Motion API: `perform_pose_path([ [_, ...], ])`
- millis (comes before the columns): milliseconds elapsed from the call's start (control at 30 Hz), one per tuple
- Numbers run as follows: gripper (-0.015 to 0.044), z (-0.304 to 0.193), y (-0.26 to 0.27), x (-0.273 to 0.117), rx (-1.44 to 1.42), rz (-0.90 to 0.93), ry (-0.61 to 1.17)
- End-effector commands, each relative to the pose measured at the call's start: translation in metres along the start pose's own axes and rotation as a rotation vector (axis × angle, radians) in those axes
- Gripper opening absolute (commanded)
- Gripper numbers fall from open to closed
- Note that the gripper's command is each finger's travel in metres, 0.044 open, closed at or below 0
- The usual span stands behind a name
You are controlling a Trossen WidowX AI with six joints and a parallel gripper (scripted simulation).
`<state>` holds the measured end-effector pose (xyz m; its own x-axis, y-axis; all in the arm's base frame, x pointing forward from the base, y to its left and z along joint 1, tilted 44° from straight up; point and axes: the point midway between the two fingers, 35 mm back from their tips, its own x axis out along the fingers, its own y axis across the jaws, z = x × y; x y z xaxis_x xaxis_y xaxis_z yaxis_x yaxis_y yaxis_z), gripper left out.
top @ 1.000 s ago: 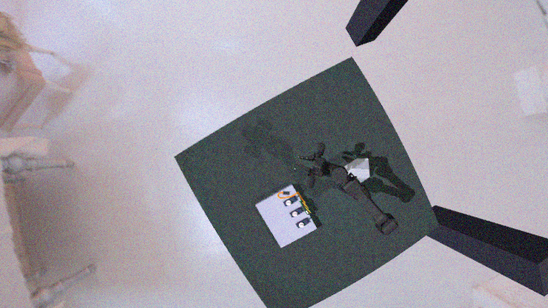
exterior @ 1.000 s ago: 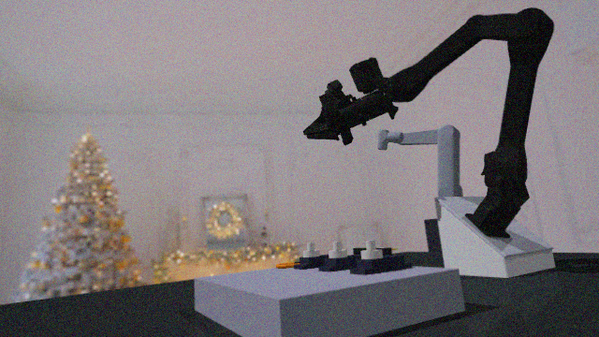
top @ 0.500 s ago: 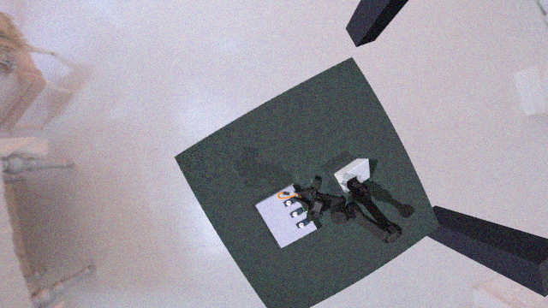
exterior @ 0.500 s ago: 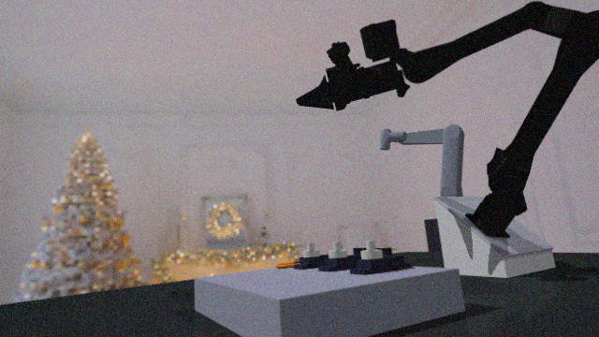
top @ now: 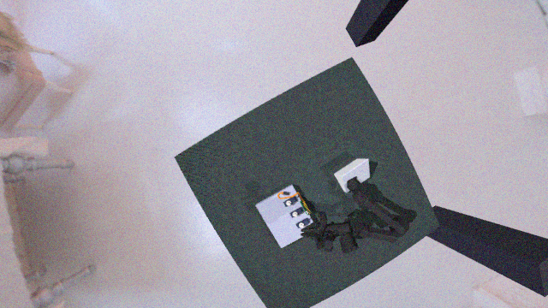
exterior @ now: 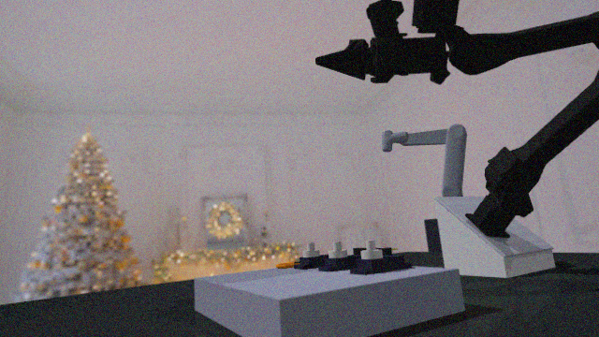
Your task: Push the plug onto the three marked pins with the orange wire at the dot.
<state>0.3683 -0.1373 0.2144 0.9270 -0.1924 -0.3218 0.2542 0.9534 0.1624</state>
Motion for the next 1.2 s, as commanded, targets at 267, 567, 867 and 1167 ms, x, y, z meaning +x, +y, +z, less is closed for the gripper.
perform_pose_path([
  [267, 0.0115, 0.043, 0.097, -0.066, -0.159, 0.150, -0.236],
  [567, 0.0115, 0.056, 0.136, -0.105, -0.202, 0.236, -0.337],
  [867, 0.0115, 0.026, 0.132, -0.049, -0.228, 0.236, -0.063],
  [1167, 0.0115, -0.016, 0.120, 0.002, -0.213, 0.242, 0.230],
])
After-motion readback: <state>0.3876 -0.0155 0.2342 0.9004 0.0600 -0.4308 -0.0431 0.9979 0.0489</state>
